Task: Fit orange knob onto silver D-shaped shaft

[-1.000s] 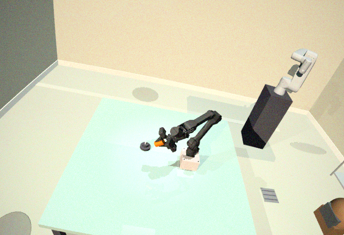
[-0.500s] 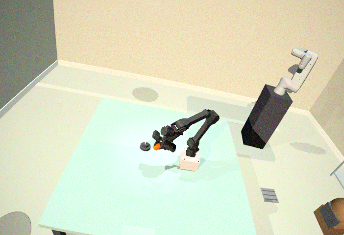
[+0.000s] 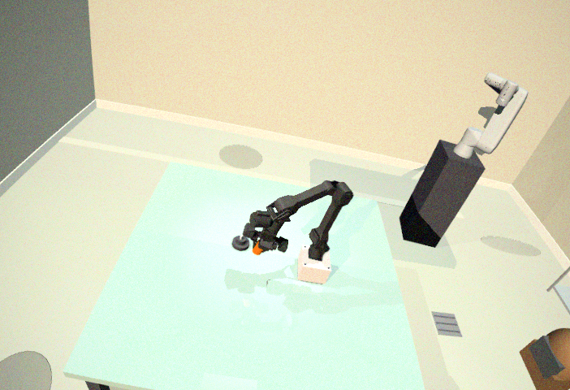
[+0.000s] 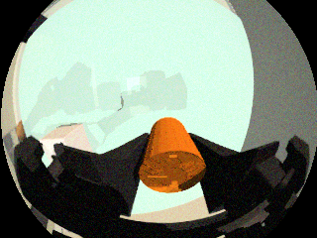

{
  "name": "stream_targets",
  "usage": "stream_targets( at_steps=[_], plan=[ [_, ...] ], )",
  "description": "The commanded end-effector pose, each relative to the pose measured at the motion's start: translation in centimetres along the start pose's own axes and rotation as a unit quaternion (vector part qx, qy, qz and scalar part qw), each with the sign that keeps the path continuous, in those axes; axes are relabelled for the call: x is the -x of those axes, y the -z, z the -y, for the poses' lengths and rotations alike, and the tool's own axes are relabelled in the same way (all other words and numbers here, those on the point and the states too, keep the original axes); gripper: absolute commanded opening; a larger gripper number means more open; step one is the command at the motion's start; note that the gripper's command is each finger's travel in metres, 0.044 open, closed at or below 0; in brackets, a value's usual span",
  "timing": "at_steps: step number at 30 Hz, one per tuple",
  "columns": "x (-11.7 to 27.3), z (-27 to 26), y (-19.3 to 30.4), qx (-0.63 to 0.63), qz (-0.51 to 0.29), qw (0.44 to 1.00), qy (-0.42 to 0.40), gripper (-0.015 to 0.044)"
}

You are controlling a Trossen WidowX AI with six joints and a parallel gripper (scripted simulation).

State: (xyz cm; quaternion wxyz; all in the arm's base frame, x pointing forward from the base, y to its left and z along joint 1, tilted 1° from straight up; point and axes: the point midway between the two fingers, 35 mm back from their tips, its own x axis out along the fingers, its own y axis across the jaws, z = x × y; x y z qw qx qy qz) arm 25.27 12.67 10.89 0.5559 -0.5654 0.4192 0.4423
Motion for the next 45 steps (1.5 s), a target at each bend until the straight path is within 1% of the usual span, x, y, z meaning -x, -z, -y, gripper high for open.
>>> stream_targets(
  at_steps=[1,9,13,34,41,45],
  plan=[
    [-0.6,0.2,-0.1,0.001,0.003,0.999,-0.034,0.0000],
    [-2.1,0.3,-0.1,0.001,0.003,0.995,-0.103,0.0000],
    [-3.0,0.3,-0.2,0.001,0.003,0.995,-0.104,0.0000],
    [-12.8,-0.7,-0.7,0.000,0.002,0.993,-0.118,0.0000],
    [-15.4,-1.1,-0.7,-0.001,0.002,0.993,-0.122,0.0000],
    [-16.0,-1.0,-0.7,-0.001,0.002,0.992,-0.122,0.0000]
  ],
)
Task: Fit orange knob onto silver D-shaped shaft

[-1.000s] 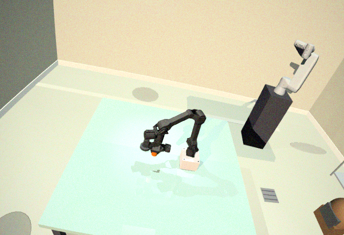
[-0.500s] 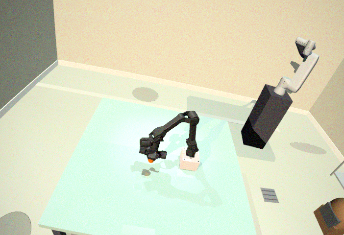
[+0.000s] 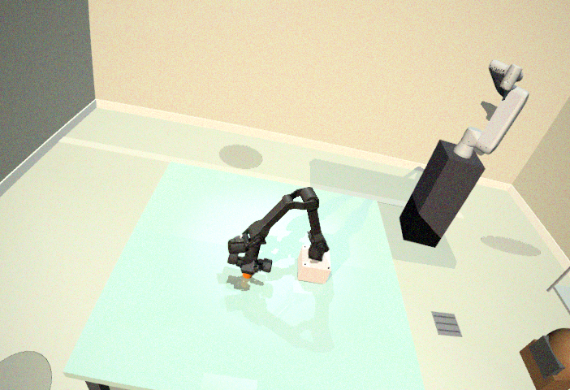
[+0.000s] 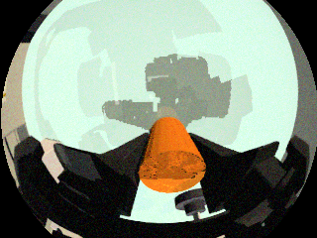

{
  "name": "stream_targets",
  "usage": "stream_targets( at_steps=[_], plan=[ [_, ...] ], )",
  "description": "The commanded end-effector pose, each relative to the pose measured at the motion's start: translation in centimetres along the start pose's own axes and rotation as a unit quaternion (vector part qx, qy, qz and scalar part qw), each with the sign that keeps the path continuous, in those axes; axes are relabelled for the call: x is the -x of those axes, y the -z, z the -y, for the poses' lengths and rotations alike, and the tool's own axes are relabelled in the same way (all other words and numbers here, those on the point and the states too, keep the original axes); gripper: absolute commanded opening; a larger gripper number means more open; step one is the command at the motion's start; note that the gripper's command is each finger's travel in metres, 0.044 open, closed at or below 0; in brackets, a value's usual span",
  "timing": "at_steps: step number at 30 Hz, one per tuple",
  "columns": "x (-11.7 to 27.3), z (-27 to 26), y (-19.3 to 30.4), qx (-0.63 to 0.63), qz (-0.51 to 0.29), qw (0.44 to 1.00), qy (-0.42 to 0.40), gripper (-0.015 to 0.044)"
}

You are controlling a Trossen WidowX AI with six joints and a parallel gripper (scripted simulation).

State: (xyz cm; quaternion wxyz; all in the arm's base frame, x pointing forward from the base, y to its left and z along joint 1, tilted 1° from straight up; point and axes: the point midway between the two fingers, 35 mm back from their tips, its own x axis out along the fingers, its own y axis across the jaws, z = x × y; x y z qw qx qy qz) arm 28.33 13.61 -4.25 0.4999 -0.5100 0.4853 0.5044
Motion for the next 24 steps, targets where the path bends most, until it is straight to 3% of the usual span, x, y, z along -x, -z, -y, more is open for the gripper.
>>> stream_targets(
  at_steps=[1,5,14,24],
  plan=[
    [-0.58,0.01,0.02,0.002,0.002,1.000,-0.002,0.0000],
    [-0.58,-0.01,0.11,0.002,0.002,1.000,-0.002,0.0000],
    [-0.40,0.04,0.10,0.000,0.000,1.000,-0.001,0.0236],
    [-0.40,0.04,0.10,0.000,0.000,1.000,-0.001,0.0240]
  ],
)
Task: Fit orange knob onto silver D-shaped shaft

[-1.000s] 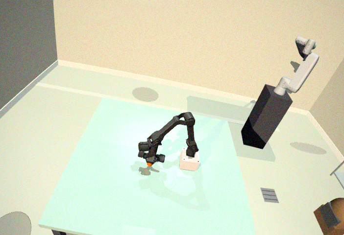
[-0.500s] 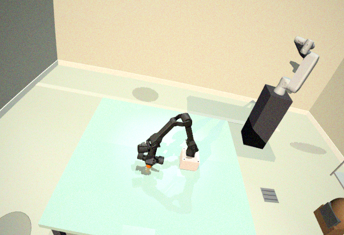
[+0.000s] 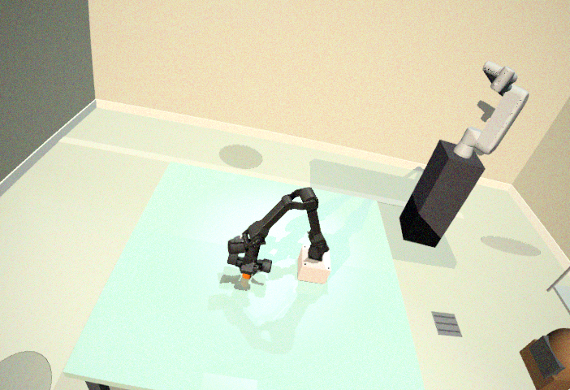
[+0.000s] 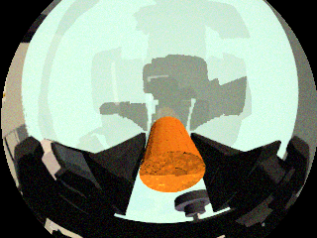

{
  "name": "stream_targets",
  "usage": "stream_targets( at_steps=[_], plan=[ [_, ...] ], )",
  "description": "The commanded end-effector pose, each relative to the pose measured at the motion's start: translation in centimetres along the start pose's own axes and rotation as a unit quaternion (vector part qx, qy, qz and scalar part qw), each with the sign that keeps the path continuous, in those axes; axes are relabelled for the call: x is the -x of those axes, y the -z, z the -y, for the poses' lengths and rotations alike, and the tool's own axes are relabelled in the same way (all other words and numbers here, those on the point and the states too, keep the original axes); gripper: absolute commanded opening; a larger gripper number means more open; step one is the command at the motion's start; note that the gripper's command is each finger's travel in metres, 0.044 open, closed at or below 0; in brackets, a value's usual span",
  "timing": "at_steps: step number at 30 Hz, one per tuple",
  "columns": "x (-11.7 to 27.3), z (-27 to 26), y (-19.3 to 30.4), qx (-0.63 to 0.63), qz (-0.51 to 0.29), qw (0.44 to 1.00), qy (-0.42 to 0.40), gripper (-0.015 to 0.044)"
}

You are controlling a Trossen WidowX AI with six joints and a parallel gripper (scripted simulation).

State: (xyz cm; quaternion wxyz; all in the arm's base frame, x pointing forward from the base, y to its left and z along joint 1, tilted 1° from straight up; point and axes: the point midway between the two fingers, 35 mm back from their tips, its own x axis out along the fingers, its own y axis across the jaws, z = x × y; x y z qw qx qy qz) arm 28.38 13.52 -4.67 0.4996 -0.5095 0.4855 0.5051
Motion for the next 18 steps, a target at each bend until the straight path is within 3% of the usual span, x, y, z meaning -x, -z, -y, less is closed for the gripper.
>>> stream_targets(
  at_steps=[1,6,8,13,18],
  plan=[
    [0.0,0.0,0.0,0.000,0.000,1.000,0.000,0.0240],
    [0.0,0.0,0.0,0.000,0.000,1.000,0.000,0.0240],
    [1.0,0.1,-0.1,0.000,0.000,1.000,0.000,0.0292],
    [7.8,0.1,0.0,0.001,0.002,1.000,-0.001,0.0424],
    [8.1,0.1,0.1,0.002,0.002,1.000,-0.001,0.0440]
  ],
)
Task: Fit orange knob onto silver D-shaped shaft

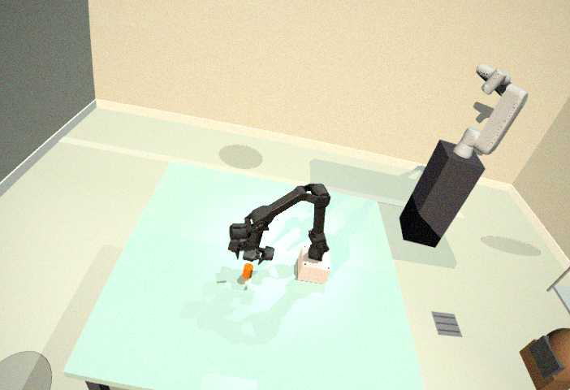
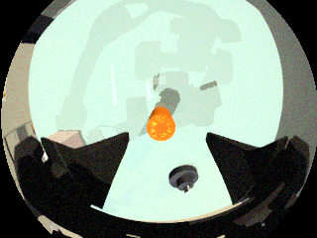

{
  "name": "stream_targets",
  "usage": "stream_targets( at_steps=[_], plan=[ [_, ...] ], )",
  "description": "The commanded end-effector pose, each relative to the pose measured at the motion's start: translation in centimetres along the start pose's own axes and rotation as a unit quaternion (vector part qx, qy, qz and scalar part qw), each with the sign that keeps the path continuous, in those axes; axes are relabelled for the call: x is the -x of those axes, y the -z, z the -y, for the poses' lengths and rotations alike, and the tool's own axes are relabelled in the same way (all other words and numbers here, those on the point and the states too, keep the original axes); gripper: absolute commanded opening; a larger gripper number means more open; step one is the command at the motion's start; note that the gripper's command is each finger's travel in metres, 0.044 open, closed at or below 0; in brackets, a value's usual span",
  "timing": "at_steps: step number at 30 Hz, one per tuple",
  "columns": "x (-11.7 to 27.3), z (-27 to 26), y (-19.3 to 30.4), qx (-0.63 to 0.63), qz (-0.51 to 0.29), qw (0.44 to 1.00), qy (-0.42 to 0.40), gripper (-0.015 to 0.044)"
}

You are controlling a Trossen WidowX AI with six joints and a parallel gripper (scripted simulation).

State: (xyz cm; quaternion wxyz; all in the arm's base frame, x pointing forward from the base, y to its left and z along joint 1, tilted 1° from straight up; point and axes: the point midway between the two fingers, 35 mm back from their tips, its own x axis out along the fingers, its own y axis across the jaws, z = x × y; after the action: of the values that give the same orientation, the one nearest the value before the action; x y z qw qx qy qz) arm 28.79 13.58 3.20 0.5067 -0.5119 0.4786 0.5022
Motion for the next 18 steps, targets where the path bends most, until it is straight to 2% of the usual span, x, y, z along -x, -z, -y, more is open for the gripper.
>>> stream_targets(
  at_steps=[1,5,18],
  plan=[
    [0.2,-0.5,0.2,0.002,-0.003,1.000,-0.011,0.0440],
    [-1.3,-0.5,0.2,0.002,-0.003,1.000,-0.011,0.0440],
    [-2.8,-0.4,0.2,0.001,-0.003,1.000,-0.011,0.0440]
  ],
)
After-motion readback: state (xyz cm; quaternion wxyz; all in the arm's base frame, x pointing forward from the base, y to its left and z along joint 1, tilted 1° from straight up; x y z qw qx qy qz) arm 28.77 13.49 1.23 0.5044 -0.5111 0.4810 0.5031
